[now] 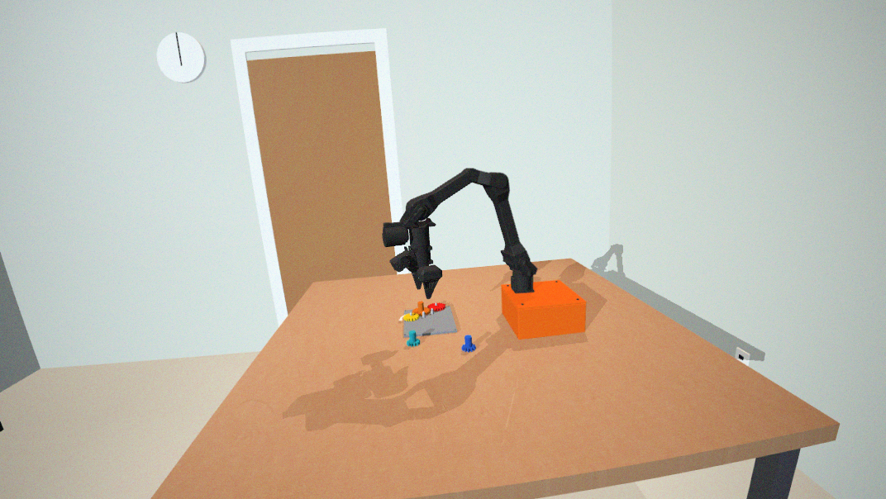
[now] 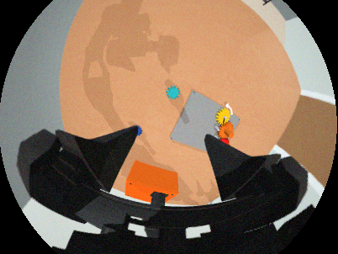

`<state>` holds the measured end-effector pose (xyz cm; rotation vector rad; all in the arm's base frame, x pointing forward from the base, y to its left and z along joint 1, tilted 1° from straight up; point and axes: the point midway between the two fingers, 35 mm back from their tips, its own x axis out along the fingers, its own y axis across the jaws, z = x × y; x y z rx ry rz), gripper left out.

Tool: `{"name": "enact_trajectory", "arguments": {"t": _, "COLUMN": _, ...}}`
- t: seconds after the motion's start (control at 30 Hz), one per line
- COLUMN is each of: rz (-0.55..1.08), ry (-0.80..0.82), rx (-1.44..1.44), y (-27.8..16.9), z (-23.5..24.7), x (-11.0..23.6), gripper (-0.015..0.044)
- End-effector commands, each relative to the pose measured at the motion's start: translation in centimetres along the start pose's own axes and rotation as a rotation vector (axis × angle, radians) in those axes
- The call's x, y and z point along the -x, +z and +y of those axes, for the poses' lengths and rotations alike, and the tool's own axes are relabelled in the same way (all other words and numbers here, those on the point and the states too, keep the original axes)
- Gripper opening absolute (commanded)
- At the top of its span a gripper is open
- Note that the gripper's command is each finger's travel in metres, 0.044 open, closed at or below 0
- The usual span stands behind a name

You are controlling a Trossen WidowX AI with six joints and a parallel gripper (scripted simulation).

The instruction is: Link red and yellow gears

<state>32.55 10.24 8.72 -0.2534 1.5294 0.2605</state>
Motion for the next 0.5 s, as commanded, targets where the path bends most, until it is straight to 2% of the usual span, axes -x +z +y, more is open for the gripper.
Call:
{"name": "enact_trajectory", "arguments": {"t": 0.0, "rz": 0.006, "ry": 0.009, "rx": -0.004, "y": -1.4, "z": 6.6, "x": 0.7, "gripper": 0.0440}}
{"name": "enact_trajectory", "arguments": {"t": 0.27, "rz": 0.016, "ry": 0.019, "rx": -0.023, "y": -7.2, "z": 17.7, "x": 2.0, "gripper": 0.0440}}
{"name": "enact_trajectory", "arguments": {"t": 0.47, "rz": 0.017, "ry": 0.020, "rx": -0.024, "y": -7.9, "z": 18.5, "x": 2.1, "gripper": 0.0440}}
